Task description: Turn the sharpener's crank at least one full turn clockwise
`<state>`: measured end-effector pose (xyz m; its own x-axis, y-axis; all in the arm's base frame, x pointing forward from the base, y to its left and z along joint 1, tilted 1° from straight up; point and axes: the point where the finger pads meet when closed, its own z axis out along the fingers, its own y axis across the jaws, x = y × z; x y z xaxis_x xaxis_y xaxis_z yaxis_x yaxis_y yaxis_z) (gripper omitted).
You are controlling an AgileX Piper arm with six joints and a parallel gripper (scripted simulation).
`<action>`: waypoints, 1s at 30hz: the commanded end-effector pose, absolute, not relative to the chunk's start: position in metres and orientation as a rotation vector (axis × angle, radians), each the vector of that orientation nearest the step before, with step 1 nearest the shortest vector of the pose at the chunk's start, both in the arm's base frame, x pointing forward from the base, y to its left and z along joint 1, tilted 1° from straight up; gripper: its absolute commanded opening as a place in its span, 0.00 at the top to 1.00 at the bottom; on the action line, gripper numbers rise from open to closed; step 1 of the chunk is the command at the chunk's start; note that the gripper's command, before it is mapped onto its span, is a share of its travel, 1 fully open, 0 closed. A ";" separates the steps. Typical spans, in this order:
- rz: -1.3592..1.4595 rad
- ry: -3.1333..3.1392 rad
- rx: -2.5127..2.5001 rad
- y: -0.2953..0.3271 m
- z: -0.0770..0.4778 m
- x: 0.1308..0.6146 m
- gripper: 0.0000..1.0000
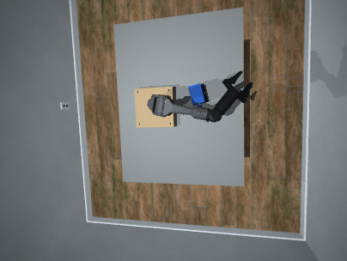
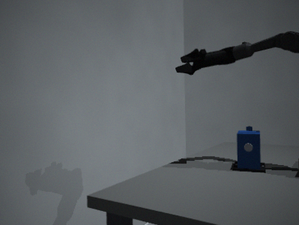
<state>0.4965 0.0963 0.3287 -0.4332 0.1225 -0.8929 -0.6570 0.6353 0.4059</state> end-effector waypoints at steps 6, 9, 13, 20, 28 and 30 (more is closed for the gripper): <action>0.962 1.976 -0.275 0.082 0.310 0.478 0.31; 0.972 2.055 -0.192 0.075 0.300 0.469 0.31; 0.976 2.152 -0.070 0.065 0.287 0.457 0.31; 0.969 2.262 0.096 0.053 0.272 0.441 0.31; 0.930 2.388 0.368 0.034 0.248 0.415 0.31; 0.918 2.410 0.431 0.029 0.243 0.409 0.31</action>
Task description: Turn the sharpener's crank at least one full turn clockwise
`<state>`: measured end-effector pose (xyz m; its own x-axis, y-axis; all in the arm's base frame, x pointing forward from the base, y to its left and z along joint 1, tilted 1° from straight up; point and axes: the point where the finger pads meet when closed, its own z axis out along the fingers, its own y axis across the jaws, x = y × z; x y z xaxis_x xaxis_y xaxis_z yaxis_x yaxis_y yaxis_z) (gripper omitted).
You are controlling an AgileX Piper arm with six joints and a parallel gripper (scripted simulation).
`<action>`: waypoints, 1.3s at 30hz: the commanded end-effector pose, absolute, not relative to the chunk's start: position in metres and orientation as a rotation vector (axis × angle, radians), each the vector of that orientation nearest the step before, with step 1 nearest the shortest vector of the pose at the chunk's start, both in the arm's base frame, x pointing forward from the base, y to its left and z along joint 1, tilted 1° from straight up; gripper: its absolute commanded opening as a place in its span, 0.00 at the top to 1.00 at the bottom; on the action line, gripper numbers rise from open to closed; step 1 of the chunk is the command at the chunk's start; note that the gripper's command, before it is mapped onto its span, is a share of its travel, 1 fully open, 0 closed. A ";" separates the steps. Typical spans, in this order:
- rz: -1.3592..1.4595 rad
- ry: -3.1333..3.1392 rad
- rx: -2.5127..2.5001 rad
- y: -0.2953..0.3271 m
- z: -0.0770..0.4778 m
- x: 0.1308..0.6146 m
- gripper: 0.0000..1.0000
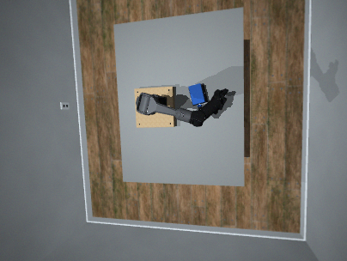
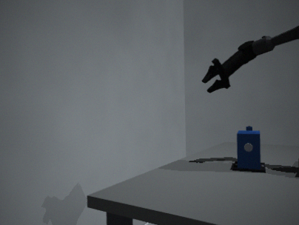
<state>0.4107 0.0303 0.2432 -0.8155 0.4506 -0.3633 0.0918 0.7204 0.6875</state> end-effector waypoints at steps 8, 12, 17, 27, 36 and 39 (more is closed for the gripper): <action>0.868 2.466 0.643 0.015 0.227 0.388 0.31; 0.837 2.484 0.752 0.005 0.216 0.374 0.31; 0.779 2.499 0.932 -0.007 0.204 0.356 0.31; 0.678 2.484 1.199 -0.026 0.186 0.326 0.31; 0.549 2.420 1.487 -0.045 0.169 0.295 0.31; 0.508 2.392 1.567 -0.049 0.165 0.287 0.31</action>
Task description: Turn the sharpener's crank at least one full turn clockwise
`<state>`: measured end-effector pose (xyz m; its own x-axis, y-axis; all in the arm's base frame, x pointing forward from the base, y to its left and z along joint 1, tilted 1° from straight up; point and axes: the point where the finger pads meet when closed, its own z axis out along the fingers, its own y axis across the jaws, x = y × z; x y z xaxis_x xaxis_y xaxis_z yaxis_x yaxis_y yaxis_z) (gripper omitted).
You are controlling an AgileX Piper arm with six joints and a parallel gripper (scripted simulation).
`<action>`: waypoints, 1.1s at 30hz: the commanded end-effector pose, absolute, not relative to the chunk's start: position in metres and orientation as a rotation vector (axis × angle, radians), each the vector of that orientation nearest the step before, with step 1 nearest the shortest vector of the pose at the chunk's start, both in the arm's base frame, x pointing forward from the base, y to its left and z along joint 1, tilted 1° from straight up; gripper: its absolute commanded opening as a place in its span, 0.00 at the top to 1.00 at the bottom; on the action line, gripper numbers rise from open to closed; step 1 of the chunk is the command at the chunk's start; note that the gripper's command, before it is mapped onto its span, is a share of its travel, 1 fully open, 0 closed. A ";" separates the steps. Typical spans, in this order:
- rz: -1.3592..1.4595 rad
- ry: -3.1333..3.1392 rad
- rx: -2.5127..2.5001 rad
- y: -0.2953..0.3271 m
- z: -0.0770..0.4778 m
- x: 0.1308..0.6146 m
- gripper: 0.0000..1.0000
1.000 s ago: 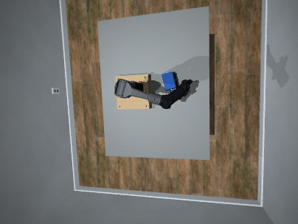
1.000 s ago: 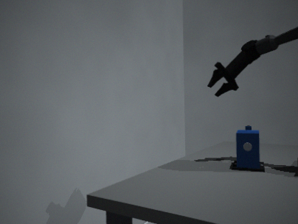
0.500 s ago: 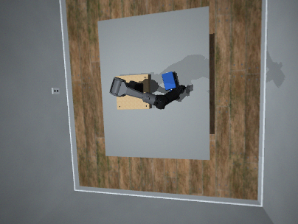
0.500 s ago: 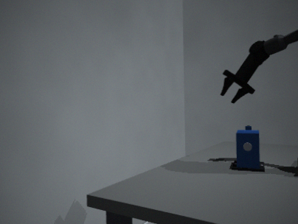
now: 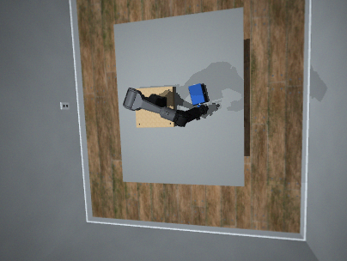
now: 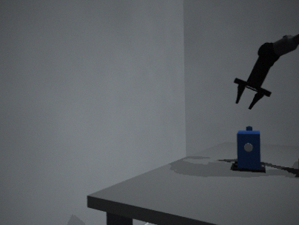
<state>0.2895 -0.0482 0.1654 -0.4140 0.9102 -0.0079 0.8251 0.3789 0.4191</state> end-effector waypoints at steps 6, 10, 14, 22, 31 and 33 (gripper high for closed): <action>0.419 2.314 1.733 -0.063 0.153 0.263 0.31; 0.387 2.283 1.794 -0.070 0.145 0.252 0.31; 0.387 2.287 1.794 -0.069 0.136 0.253 0.31; 0.387 2.287 1.794 -0.069 0.118 0.257 0.31; 0.386 2.283 1.792 -0.069 0.103 0.261 0.31; 0.386 2.283 1.792 -0.069 0.103 0.261 0.31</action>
